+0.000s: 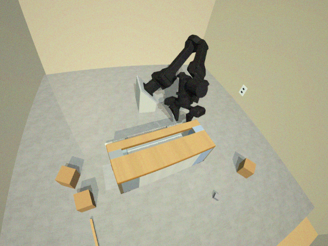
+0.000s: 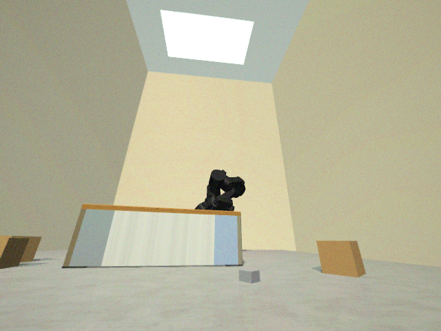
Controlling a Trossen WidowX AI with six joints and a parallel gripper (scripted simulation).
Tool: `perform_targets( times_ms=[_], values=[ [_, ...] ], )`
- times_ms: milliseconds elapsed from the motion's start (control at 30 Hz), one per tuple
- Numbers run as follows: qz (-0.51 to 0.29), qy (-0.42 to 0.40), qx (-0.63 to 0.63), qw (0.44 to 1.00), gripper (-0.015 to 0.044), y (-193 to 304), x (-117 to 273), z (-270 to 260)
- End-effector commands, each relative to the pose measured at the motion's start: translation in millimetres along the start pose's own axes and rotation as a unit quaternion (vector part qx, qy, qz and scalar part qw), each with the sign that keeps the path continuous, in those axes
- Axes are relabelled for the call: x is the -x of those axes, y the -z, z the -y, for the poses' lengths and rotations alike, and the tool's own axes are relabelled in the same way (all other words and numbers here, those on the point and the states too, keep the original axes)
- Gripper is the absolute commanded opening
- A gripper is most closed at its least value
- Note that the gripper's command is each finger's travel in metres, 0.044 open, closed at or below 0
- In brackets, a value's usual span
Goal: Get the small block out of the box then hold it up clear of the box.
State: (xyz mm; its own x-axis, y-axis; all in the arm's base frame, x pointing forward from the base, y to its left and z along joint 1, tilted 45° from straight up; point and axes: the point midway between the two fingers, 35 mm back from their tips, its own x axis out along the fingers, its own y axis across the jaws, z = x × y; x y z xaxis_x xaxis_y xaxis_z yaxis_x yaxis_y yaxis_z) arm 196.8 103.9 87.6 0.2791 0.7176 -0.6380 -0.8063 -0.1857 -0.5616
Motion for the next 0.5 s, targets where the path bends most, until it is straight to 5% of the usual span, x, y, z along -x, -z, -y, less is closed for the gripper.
perform_targets(
  times_ms=[0, 200, 467],
  values=[
    [-0.006, 0.02, 0.458, 0.889, 0.0285, -5.2, -9.0, -2.3],
    [-0.009, 0.029, 0.589, 0.808, 0.0285, -8.5, -9.9, -0.5],
    [-0.009, 0.03, 0.592, 0.806, 0.0285, -8.6, -9.9, -0.5]
  ],
)
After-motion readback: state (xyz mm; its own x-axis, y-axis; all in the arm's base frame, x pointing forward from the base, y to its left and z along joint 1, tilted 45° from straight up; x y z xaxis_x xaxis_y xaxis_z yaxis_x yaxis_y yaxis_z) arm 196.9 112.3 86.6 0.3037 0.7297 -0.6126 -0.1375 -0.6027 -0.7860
